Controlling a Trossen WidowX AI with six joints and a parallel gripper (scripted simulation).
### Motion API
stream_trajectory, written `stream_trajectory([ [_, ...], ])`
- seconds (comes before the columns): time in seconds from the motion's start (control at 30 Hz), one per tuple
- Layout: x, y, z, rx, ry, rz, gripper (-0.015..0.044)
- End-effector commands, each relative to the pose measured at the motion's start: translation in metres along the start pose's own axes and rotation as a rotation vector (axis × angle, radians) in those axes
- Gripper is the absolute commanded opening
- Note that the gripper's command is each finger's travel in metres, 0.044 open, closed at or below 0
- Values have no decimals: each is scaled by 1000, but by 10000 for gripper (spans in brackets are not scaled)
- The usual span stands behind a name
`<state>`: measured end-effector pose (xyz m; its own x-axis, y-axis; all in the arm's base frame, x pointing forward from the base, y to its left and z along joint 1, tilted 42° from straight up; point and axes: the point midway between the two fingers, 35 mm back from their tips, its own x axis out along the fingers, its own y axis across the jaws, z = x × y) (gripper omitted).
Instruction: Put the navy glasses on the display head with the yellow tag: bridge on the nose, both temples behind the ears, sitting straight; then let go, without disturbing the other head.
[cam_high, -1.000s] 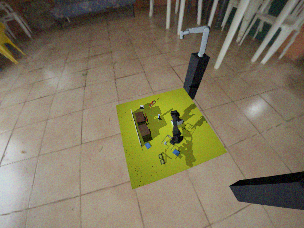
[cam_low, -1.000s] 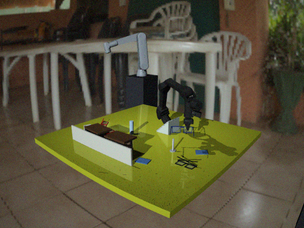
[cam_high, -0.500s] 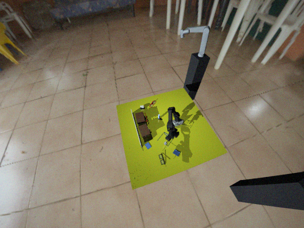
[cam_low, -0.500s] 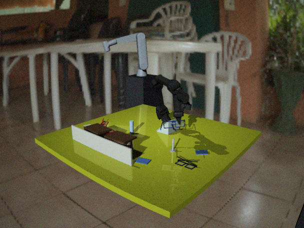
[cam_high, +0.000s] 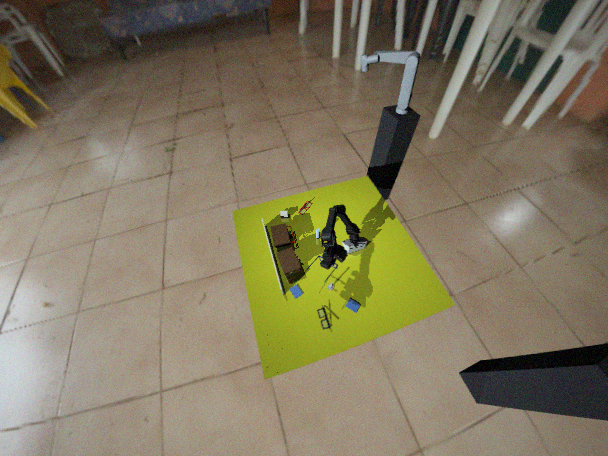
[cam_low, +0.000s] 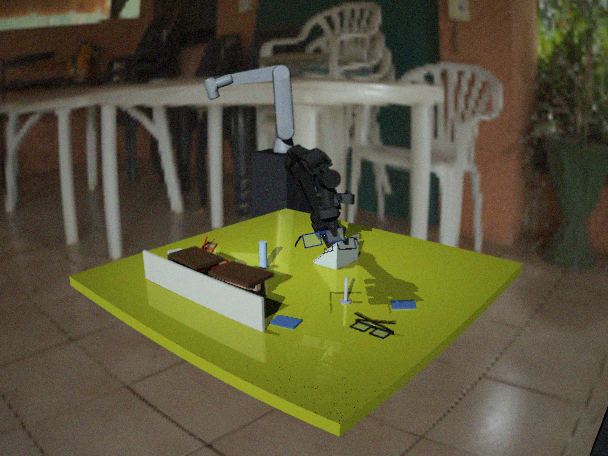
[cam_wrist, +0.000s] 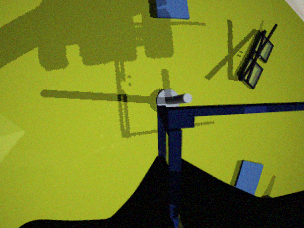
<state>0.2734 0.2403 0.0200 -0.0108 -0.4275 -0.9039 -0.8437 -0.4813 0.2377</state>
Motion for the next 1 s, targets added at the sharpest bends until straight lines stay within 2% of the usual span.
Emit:
stream_trajectory([
  [0.0, -14, 5, -23, -9, -30, -28, 0],
  [0.97, -78, 73, -152, -22, -102, -266, 0],
])
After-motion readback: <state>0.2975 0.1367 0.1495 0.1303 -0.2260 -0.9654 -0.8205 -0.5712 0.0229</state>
